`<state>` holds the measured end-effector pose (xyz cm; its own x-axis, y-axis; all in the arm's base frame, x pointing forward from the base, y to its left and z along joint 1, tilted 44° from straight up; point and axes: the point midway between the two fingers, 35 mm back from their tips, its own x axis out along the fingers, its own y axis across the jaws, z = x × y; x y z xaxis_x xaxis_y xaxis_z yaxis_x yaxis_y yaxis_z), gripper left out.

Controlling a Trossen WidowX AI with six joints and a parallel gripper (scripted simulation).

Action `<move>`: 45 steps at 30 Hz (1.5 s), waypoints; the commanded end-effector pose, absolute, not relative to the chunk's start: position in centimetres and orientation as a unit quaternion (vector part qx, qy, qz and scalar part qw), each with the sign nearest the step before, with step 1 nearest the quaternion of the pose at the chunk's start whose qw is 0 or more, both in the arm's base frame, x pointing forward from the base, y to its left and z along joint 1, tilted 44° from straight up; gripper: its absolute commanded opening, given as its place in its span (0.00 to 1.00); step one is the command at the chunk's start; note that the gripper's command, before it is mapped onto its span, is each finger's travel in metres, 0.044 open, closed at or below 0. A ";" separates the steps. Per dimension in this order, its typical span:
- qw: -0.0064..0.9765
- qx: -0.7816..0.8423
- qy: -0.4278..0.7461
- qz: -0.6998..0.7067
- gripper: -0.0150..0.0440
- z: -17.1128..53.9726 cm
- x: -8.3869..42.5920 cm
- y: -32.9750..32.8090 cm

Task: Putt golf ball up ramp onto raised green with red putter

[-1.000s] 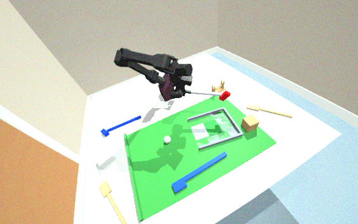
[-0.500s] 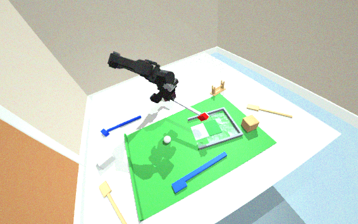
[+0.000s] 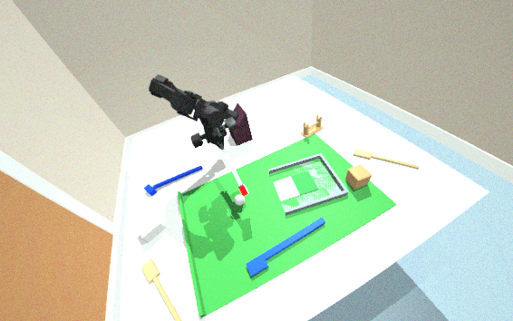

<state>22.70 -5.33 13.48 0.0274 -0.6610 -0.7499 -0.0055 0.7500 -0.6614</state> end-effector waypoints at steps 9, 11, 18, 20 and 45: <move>0.681 -0.199 0.621 -0.333 0.25 15.6 19.9 -8.0; 0.681 -0.199 0.621 -0.333 0.25 15.4 19.9 -8.2; 0.682 -0.199 0.620 -0.333 0.25 13.6 19.9 -10.1; 0.681 -0.200 0.620 -0.334 0.25 13.1 19.9 -10.6; 0.681 -0.200 0.619 -0.335 0.25 10.8 19.9 -12.9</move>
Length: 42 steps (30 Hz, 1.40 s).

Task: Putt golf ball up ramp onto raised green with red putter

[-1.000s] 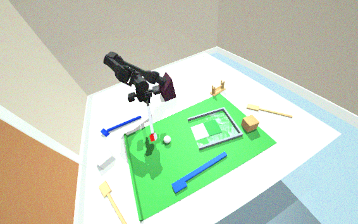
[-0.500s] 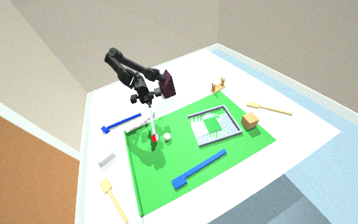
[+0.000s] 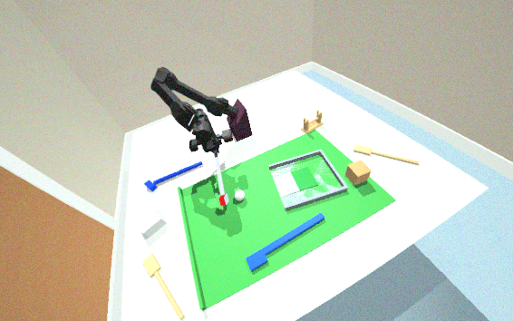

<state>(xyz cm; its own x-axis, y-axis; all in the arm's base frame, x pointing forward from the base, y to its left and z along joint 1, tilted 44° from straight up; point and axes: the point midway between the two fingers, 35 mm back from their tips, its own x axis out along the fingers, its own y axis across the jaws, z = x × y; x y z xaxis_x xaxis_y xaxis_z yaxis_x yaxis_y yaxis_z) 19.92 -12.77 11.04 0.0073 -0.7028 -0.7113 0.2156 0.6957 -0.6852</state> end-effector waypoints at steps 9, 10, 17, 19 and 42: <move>0.682 -0.197 0.619 -0.337 0.25 11.0 19.9 -12.8; 0.682 -0.197 0.619 -0.337 0.25 11.1 19.9 -12.8; 0.682 -0.199 0.619 -0.335 0.25 12.2 19.6 -14.3; 0.681 -0.200 0.619 -0.335 0.25 12.7 19.4 -14.8; 0.682 -0.198 0.620 -0.333 0.25 3.3 21.9 -5.3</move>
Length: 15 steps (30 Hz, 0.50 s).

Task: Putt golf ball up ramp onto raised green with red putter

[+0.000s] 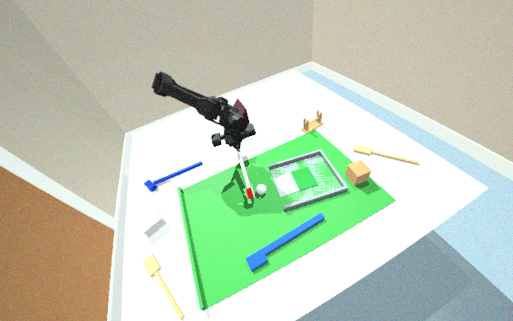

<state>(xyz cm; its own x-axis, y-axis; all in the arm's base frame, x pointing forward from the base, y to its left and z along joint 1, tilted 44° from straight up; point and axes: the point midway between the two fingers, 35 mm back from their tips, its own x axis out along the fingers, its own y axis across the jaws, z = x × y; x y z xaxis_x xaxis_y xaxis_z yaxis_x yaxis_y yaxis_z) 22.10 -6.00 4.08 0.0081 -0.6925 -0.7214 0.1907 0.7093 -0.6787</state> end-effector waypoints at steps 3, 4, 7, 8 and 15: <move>0.682 -0.198 0.620 -0.333 0.25 3.4 21.9 -5.1; 0.682 -0.198 0.621 -0.332 0.25 3.6 22.0 -4.9; 0.682 -0.197 0.621 -0.331 0.25 4.4 22.1 -4.0; 0.682 -0.197 0.621 -0.331 0.25 4.8 22.1 -3.6; 0.682 -0.198 0.621 -0.332 0.25 7.5 21.9 -1.1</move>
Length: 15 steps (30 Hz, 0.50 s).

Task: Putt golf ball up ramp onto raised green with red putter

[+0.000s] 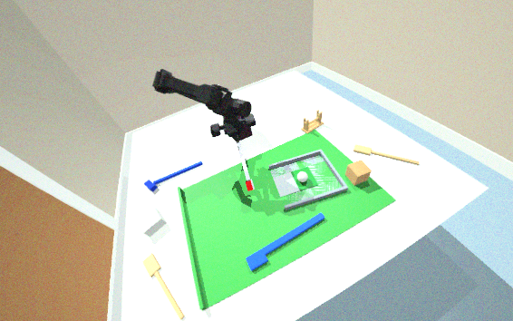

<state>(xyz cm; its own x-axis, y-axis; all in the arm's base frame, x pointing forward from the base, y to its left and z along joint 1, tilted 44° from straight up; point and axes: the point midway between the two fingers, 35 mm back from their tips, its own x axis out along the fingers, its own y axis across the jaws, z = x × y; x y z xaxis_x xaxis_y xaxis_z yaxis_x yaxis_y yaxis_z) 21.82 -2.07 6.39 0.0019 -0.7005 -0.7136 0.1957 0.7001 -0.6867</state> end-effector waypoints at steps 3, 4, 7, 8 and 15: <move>0.680 -0.202 0.623 -0.329 0.25 6.9 21.9 -1.5; 0.680 -0.202 0.623 -0.329 0.25 6.9 21.9 -1.5; 0.680 -0.202 0.623 -0.329 0.25 6.9 21.9 -1.5; 0.680 -0.202 0.623 -0.329 0.25 6.9 21.9 -1.5; 0.680 -0.202 0.623 -0.329 0.25 6.9 21.9 -1.5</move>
